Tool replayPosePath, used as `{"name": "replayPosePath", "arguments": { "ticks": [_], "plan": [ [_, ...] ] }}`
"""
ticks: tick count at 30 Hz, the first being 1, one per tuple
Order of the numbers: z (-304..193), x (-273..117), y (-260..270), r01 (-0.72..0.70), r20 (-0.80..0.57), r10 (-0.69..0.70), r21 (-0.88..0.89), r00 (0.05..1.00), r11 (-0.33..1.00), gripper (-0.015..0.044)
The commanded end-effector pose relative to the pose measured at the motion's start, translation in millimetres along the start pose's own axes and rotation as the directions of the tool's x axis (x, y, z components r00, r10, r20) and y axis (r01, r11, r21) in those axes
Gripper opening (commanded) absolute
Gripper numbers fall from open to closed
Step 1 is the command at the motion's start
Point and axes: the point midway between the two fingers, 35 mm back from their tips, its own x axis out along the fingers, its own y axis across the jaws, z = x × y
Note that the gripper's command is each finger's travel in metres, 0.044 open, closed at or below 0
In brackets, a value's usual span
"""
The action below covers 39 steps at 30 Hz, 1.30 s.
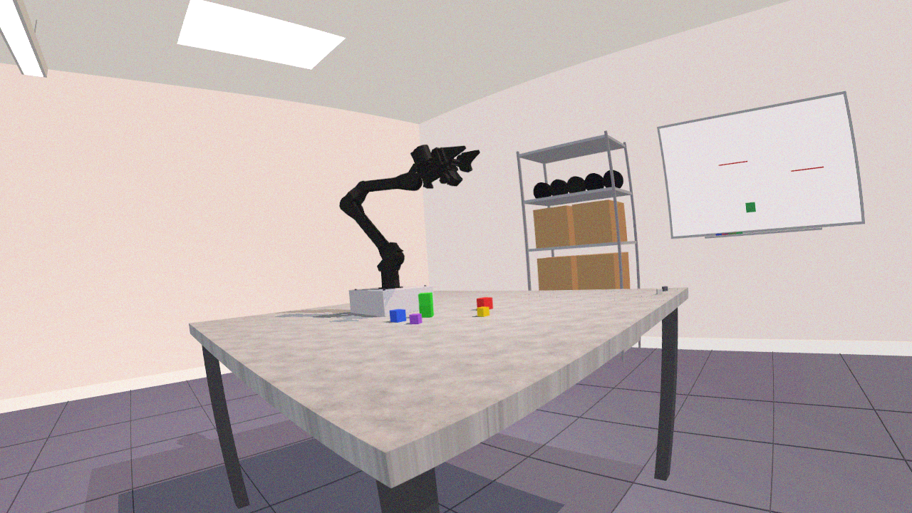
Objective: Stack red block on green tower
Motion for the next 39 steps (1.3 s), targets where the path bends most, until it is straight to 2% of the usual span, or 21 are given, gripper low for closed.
{"name": "replayPosePath", "arguments": {
  "ticks": [1,5,9,14,19,24,30,34,39],
  "plan": [
    [1.4,0.7,-0.4,0.001,0.005,-0.001,-0.011,1.0,1.0,0.0426],
    [29.5,13.1,-8.7,0.05,0.117,-0.025,-0.216,0.993,0.975,0.044],
    [64.7,24.2,-16.7,0.156,0.253,-0.046,-0.432,0.966,0.888,0.044],
    [109.5,30.5,-25.3,0.337,0.415,-0.066,-0.625,0.907,0.704,0.044],
    [153.5,31.0,-30.5,0.532,0.567,-0.073,-0.71,0.82,0.461,0.044],
    [196.5,26.4,-32.0,0.707,0.708,-0.067,-0.684,0.703,0.183,0.044],
    [244.4,13.4,-30.6,0.834,0.848,-0.051,-0.529,0.528,-0.156,0.044],
    [273.1,0.6,-28.2,0.85,0.918,-0.037,-0.38,0.394,-0.366,0.044],
    [304.6,-19.1,-23.9,0.784,0.977,-0.018,-0.183,0.214,-0.593,0.044]
  ]
}}
